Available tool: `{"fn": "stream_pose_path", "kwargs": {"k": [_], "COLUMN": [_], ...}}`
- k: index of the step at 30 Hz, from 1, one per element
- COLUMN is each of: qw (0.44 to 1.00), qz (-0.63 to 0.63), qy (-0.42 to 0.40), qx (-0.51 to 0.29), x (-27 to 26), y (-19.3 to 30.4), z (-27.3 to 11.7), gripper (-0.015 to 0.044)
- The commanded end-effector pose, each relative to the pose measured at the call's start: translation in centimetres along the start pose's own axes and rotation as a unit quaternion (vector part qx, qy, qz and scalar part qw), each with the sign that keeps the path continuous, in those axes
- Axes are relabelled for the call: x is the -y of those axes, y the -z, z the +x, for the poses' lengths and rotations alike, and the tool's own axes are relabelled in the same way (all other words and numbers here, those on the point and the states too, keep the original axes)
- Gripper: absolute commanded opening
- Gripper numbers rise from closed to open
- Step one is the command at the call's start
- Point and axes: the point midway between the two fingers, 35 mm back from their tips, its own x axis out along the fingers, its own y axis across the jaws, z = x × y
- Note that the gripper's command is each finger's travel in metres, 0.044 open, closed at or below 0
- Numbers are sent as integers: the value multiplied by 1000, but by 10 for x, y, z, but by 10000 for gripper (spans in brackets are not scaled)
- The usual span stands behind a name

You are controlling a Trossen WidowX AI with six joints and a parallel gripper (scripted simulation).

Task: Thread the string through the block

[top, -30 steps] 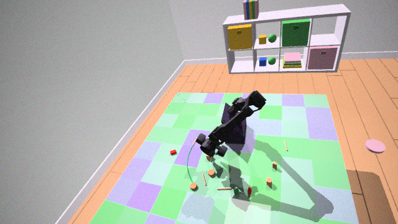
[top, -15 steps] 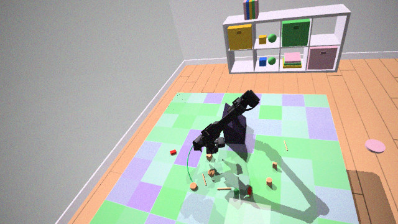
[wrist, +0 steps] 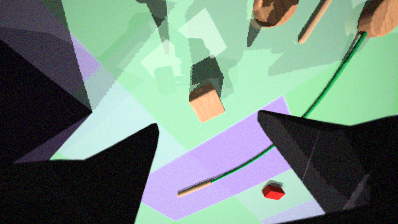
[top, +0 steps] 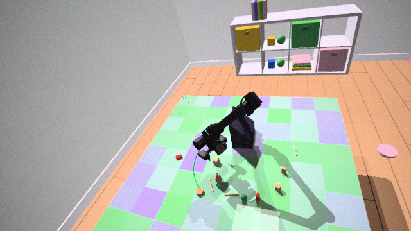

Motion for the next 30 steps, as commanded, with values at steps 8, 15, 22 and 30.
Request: {"fn": "stream_pose_path", "kwargs": {"k": [8, 15, 22, 30], "qw": [997, 997, 997, 997], "qz": [-75, -75, -75, -72], "qy": [6, 6, 6, 6], "qx": [25, 25, 25, 22], "x": [3, 3, 3, 3], "y": [0, 1, 1, 2], "z": [-3, -2, -2, -2], "gripper": [440, 440, 256, 241]}}
